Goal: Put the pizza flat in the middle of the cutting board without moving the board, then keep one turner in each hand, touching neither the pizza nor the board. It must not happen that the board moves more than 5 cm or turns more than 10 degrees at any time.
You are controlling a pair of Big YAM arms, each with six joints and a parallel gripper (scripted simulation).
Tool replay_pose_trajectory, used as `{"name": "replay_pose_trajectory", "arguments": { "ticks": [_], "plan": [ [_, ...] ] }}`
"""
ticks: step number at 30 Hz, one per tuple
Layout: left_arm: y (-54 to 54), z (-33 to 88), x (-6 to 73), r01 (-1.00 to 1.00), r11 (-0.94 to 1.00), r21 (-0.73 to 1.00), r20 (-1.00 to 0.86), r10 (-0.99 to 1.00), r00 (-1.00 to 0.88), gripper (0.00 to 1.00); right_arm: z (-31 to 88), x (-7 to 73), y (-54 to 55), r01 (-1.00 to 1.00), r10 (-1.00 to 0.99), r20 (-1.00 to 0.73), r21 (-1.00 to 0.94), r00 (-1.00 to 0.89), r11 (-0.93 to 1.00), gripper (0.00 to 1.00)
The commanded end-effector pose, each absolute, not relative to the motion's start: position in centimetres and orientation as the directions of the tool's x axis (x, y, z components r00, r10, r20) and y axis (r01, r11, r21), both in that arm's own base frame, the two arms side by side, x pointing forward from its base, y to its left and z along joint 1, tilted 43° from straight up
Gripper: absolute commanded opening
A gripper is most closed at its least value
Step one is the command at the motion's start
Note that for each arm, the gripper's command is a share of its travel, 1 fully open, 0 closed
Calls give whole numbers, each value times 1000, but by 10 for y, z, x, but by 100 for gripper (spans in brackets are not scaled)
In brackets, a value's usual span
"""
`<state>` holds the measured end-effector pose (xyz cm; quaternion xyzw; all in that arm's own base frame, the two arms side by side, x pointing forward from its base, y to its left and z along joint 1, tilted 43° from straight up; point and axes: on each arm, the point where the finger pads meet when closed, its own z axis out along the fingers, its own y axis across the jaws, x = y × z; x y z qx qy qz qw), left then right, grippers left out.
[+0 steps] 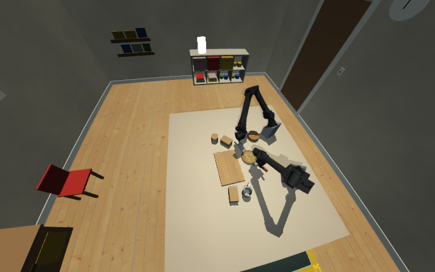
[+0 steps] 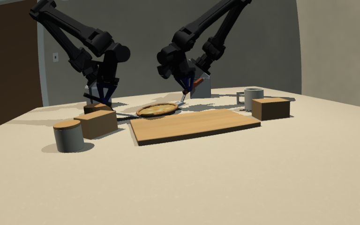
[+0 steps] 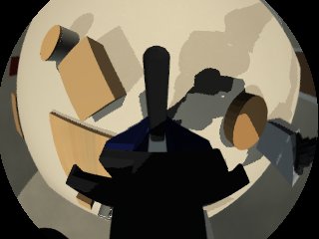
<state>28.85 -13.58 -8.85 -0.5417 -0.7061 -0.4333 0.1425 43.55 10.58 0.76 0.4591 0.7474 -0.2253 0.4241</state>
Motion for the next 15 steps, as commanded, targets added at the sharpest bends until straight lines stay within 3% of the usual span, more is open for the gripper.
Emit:
{"name": "replay_pose_trajectory", "arguments": {
  "ticks": [1, 15],
  "plan": [
    [-157, -90, 293, 880, 27, 473, 654, 659, -372, 6, 13, 438, 131, 854, 498, -837, 75, -228, 516, 6],
    [-170, -97, 298, 880, 28, 474, 652, 660, -372, 6, 11, 438, 132, 852, 497, -837, 72, -231, 518, 6]
  ]
}}
